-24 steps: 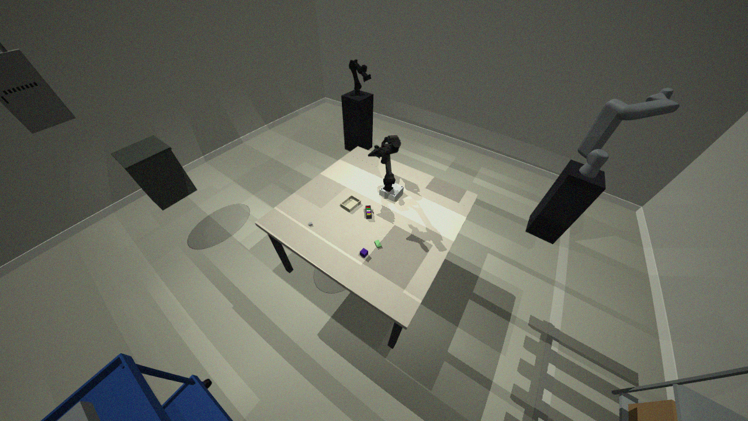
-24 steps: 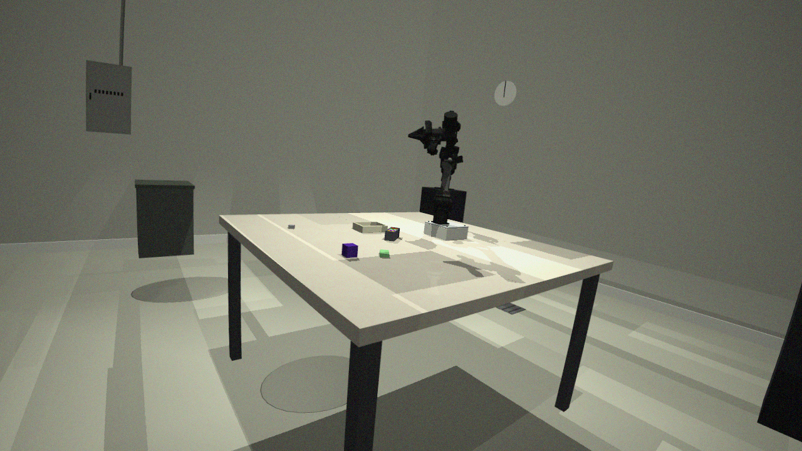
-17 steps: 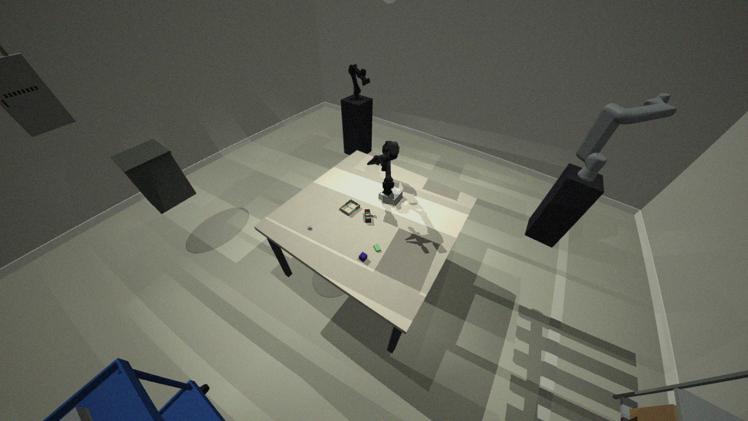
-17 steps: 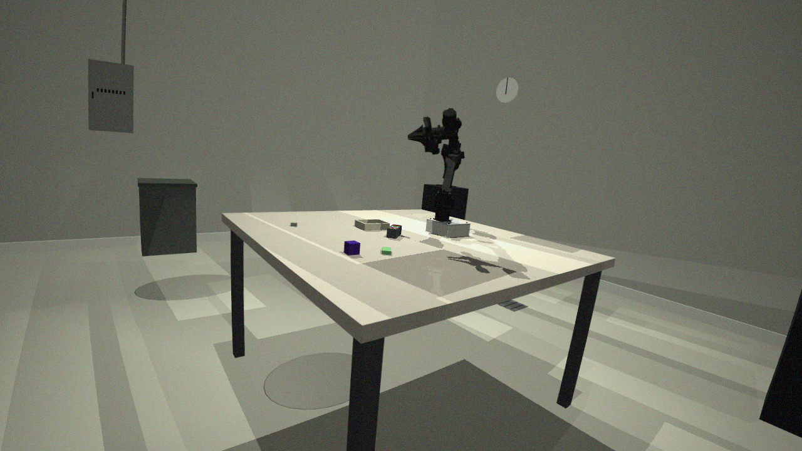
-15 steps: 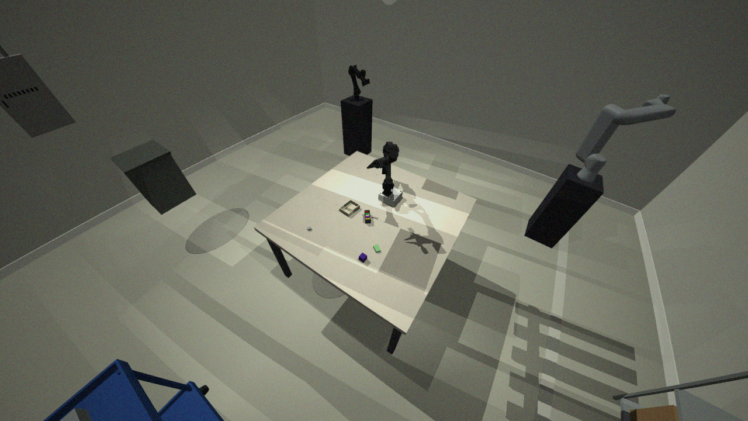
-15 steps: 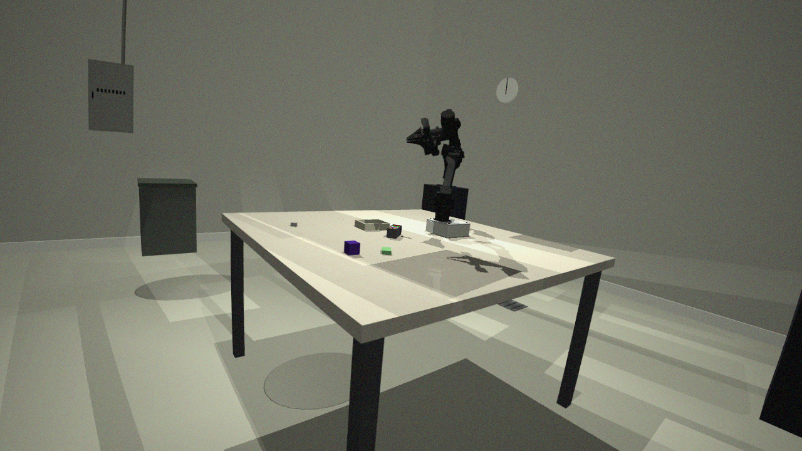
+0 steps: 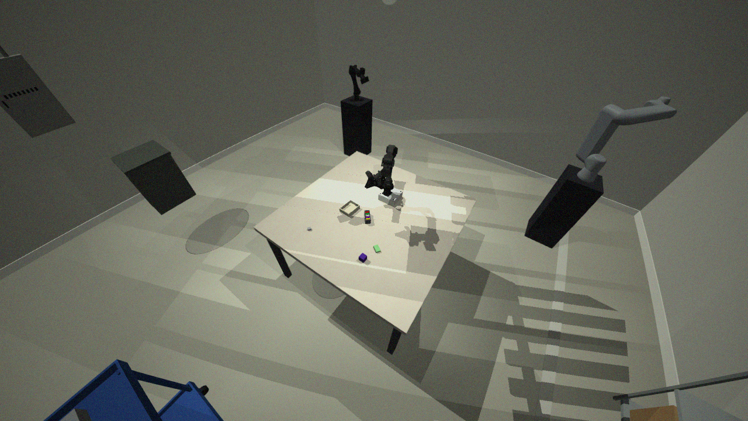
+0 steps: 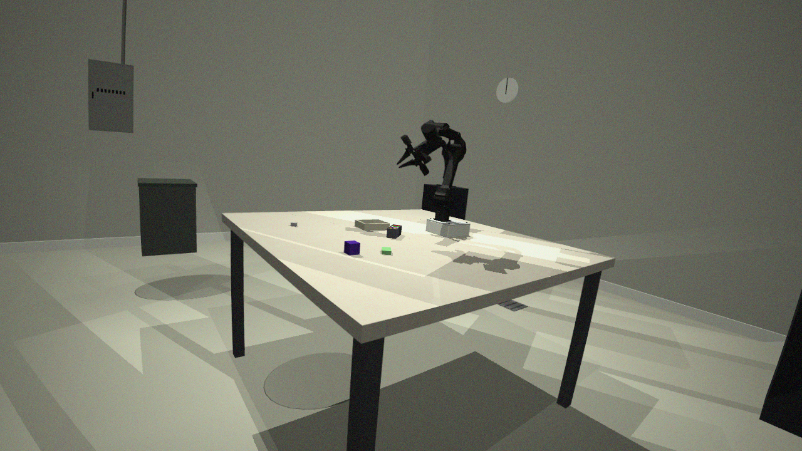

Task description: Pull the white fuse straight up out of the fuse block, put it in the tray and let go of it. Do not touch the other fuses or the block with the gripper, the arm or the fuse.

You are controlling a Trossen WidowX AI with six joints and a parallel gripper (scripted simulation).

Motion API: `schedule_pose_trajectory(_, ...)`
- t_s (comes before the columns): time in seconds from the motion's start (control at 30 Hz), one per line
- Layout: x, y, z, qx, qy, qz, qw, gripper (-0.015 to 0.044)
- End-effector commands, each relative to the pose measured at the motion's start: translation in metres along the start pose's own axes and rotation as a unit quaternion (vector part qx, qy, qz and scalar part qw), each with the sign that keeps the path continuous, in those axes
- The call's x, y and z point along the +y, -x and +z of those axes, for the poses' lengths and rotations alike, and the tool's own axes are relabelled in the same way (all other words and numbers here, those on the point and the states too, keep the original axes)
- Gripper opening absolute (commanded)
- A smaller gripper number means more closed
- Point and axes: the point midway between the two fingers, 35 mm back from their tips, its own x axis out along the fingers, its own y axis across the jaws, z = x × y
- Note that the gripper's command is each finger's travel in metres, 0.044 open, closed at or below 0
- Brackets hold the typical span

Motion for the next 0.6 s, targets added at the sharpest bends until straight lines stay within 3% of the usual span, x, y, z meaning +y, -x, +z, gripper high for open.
schedule_pose_trajectory(0.0, 0.046, -0.054, 0.022, 0.034, -0.248, 0.132, 0.959, 0.0063)
schedule_pose_trajectory(0.3, 0.096, -0.102, 0.033, 0.138, -0.516, 0.246, 0.808, 0.0063)
schedule_pose_trajectory(0.57, 0.141, -0.136, 0.042, 0.282, -0.710, 0.301, 0.571, 0.0063)
